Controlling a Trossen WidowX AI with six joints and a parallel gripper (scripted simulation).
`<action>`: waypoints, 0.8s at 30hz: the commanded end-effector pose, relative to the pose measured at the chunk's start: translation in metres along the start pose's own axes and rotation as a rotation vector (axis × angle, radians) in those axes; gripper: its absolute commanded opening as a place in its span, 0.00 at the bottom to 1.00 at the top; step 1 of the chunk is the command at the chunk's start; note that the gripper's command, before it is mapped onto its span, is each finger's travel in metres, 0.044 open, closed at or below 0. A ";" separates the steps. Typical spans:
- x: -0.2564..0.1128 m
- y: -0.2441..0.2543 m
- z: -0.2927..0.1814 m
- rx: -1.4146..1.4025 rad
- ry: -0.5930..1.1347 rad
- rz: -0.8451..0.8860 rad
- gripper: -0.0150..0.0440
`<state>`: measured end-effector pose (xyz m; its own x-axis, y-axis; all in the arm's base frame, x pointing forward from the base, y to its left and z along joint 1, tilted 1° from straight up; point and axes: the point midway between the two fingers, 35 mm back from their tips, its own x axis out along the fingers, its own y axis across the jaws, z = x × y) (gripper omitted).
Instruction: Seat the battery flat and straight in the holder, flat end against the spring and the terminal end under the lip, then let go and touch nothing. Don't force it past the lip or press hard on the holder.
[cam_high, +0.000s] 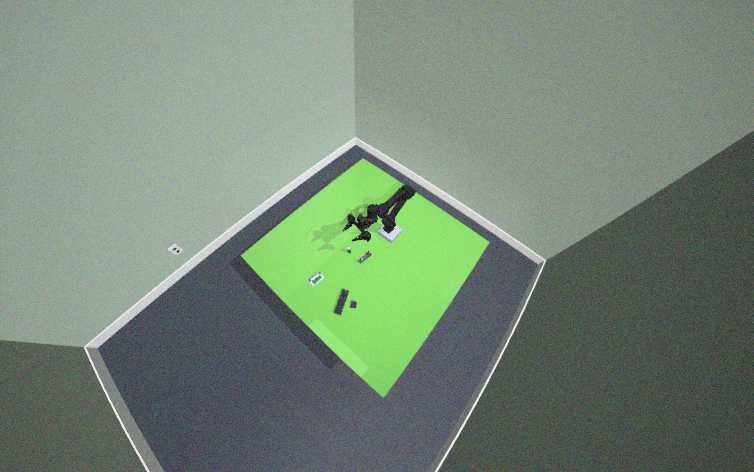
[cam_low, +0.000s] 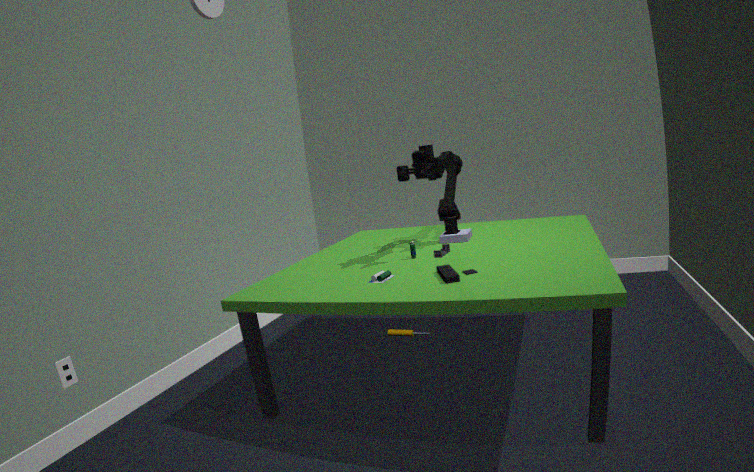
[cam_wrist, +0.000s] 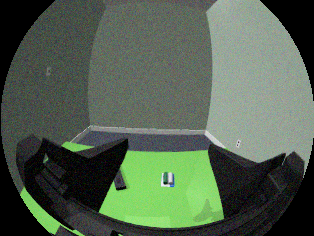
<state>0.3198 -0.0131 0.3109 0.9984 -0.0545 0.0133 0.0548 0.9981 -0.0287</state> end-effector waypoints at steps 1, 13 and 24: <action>0.002 0.000 -0.001 0.010 0.011 -0.001 0.89; 0.063 -0.021 -0.101 0.678 0.757 -0.327 0.35; 0.048 -0.036 -0.175 1.108 1.253 -1.061 0.25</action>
<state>0.3775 -0.0526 0.1579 0.3051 -0.0676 -0.9499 0.8945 0.3624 0.2616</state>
